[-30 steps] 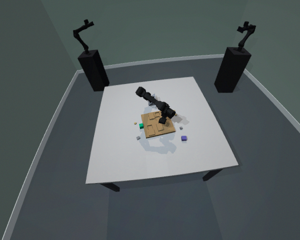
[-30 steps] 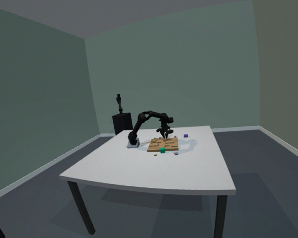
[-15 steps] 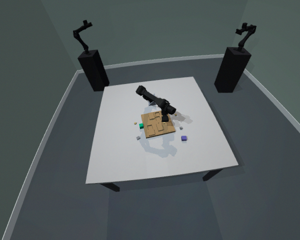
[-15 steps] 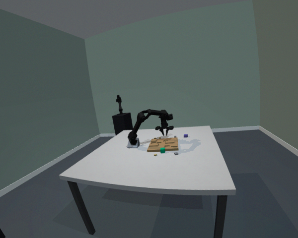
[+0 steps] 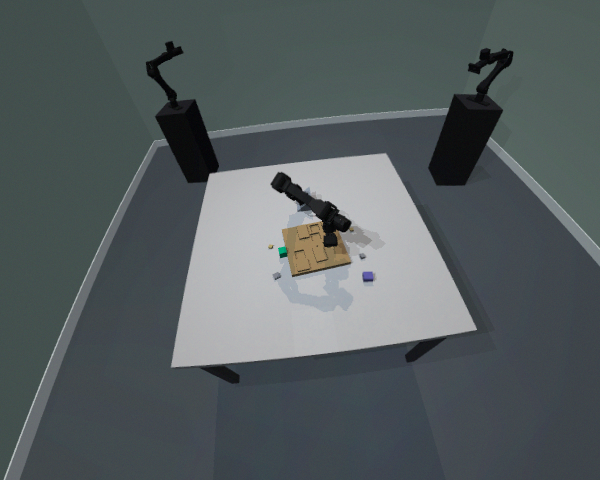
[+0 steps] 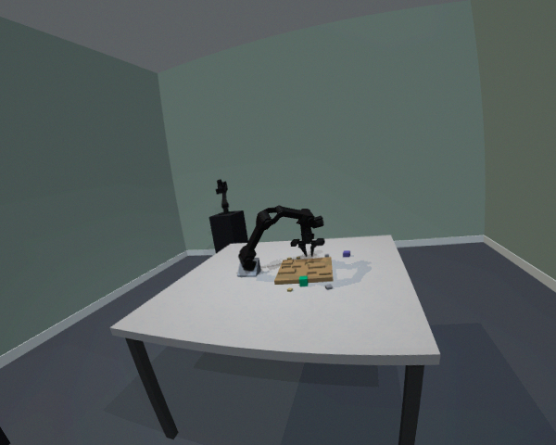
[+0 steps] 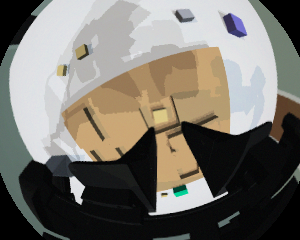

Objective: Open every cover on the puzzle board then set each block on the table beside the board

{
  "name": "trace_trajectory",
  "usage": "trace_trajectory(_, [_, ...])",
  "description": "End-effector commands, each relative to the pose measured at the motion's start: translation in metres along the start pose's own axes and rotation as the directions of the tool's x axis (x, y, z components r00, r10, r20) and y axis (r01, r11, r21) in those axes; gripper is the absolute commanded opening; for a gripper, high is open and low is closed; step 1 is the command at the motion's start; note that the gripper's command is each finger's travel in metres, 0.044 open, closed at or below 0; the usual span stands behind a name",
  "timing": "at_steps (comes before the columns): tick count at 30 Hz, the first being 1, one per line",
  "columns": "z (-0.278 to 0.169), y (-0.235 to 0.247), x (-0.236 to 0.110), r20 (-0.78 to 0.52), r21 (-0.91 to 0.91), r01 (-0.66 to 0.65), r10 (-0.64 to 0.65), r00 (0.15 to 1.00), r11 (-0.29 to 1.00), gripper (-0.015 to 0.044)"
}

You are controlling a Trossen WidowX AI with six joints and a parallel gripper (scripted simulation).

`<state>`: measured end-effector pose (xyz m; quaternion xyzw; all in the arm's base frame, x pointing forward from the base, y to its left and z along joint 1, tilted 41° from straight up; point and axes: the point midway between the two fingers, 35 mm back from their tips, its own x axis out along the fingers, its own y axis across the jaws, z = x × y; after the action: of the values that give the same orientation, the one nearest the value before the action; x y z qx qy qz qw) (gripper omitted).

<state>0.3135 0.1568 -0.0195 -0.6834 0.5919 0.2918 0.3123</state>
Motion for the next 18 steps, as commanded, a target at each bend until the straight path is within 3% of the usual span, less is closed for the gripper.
trace_trajectory(1, [-0.0011,0.0028,0.0139,-0.010,-0.009,-0.007,0.007,1.000,1.000,0.0144])
trace_trajectory(18, [-0.0006,0.0029,0.0160,-0.010,-0.009,-0.007,0.007,1.000,1.000,0.0144])
